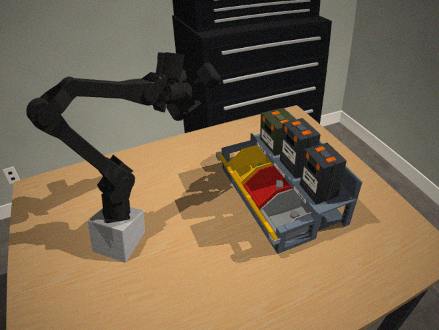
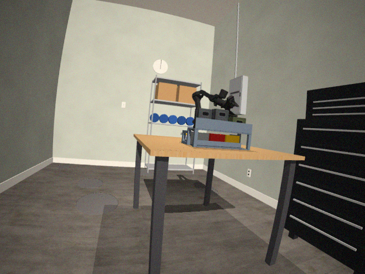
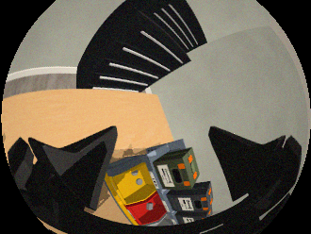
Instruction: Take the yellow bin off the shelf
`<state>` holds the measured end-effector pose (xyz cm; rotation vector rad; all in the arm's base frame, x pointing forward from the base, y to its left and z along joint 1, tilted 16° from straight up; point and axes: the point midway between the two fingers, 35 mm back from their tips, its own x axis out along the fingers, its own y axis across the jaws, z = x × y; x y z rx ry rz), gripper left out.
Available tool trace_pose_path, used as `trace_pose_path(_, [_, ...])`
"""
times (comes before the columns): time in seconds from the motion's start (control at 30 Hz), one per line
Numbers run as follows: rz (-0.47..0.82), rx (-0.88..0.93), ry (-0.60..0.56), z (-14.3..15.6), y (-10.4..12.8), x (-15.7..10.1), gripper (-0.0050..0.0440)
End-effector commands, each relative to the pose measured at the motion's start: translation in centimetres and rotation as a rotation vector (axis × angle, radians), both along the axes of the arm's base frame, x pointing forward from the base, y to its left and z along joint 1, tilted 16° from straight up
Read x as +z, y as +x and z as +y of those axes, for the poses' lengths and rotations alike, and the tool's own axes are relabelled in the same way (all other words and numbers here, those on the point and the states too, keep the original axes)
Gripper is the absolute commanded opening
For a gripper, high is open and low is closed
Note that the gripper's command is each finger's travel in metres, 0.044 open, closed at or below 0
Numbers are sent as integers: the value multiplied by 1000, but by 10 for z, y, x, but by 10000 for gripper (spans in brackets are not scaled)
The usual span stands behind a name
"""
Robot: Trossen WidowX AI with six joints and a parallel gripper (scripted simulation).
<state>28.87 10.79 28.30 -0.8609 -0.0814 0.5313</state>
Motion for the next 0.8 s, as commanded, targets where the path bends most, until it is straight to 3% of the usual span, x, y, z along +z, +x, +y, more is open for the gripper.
trace_pose_path(0.0, [-4,-55,69,-10,4,12,440])
trace_pose_path(0.4, [-4,-55,69,-10,4,12,440])
trace_pose_path(0.57, [17,-131,176,-24,9,17,440])
trace_pose_path(0.77, [17,-131,176,-24,9,17,440])
